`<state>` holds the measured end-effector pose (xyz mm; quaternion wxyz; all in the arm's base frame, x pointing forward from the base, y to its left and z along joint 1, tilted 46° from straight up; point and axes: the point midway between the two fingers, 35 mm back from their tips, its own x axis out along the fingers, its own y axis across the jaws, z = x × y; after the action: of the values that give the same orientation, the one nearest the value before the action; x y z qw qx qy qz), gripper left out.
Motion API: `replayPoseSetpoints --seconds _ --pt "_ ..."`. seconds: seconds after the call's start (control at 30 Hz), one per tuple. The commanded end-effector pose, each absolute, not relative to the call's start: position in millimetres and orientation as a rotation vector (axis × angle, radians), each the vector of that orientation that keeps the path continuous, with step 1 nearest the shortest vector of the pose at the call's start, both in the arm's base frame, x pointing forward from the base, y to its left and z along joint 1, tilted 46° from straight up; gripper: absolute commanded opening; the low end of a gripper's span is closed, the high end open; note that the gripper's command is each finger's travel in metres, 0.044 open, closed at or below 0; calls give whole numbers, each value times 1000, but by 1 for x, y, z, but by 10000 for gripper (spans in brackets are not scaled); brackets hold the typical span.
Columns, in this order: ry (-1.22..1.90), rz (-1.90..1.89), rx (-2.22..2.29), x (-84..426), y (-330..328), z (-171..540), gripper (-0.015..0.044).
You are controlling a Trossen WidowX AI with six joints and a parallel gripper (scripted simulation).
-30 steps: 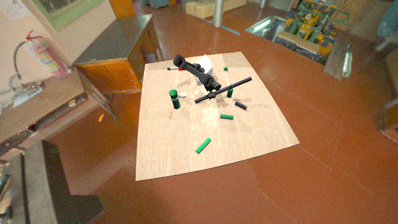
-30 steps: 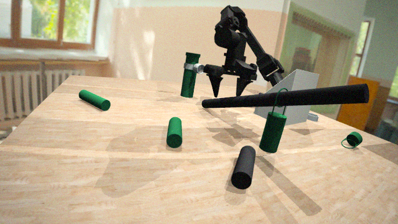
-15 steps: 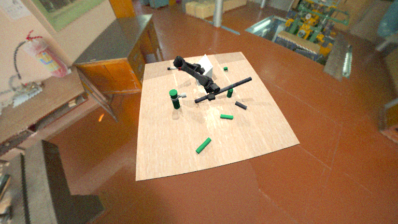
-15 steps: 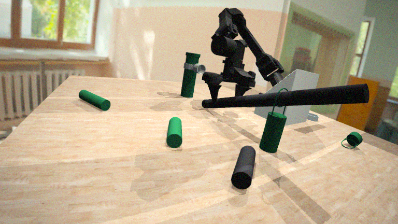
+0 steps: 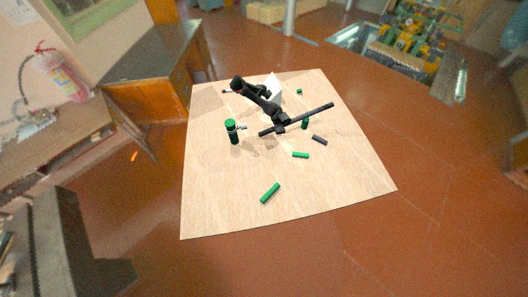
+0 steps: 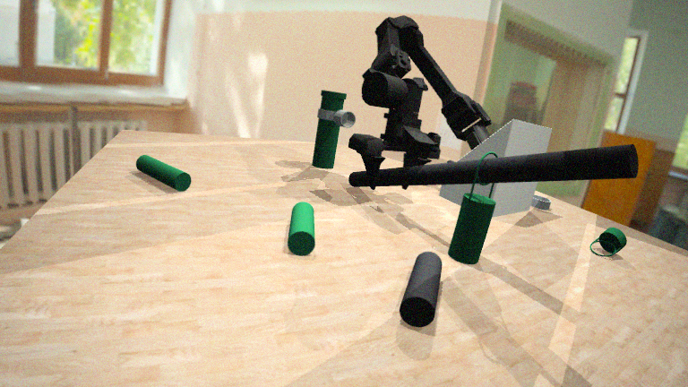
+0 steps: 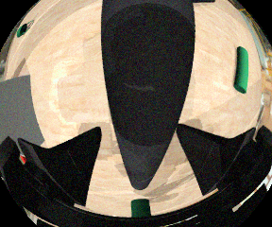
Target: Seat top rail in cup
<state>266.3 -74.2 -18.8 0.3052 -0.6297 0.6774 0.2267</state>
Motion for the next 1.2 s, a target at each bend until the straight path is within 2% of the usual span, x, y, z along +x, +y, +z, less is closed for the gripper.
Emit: replayPoseSetpoints --seconds 0.0,0.17,0.37,0.5,1.17 --pt "1800 604 -1675 266 -75 -20 282" --pt "1800 604 -1675 266 -75 -20 151" --pt "1800 604 -1675 266 -75 -20 111" --pt "1800 604 -1675 266 -73 -18 6" --pt "1981 443 -1767 261 -59 35 0"
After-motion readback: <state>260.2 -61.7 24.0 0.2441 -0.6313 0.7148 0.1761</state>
